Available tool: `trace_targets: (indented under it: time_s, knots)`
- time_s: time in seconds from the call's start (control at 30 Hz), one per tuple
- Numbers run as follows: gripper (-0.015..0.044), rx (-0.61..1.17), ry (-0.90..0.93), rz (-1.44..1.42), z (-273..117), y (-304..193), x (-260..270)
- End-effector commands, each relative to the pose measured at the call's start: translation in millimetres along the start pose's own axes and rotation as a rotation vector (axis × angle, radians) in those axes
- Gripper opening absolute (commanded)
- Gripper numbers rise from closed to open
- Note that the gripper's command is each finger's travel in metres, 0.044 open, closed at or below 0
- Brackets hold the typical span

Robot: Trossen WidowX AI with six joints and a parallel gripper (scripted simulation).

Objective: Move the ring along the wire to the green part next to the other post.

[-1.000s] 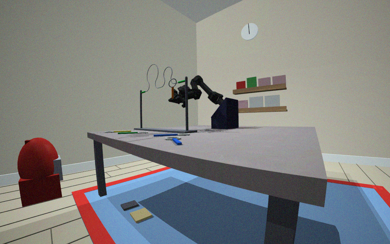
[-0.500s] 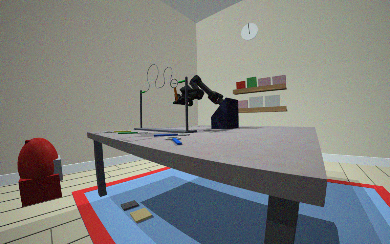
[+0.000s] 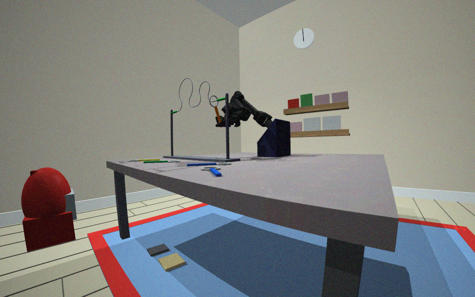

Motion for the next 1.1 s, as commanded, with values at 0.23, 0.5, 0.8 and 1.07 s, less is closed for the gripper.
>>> trace_targets:
  time_s: [0.23,0.5,0.8,1.07]
  knots:
    - [-0.0150,0.005,0.019,0.046,-3,4,16]
    - [-0.0150,0.004,0.021,0.052,-4,6,24]
    - [-0.0150,0.004,0.022,0.054,-5,9,33]
    - [-0.0150,0.003,0.022,0.054,-7,11,40]
Point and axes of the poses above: the point midway between the two fingers, 35 mm back from their tips, its own z axis out along the fingers, its own x axis across the jaws, y = z × x, the point moved 4 cm from there along -z, back along the fingers, and after that the axes turned 14 degrees about -z, right-handed, at the moved point
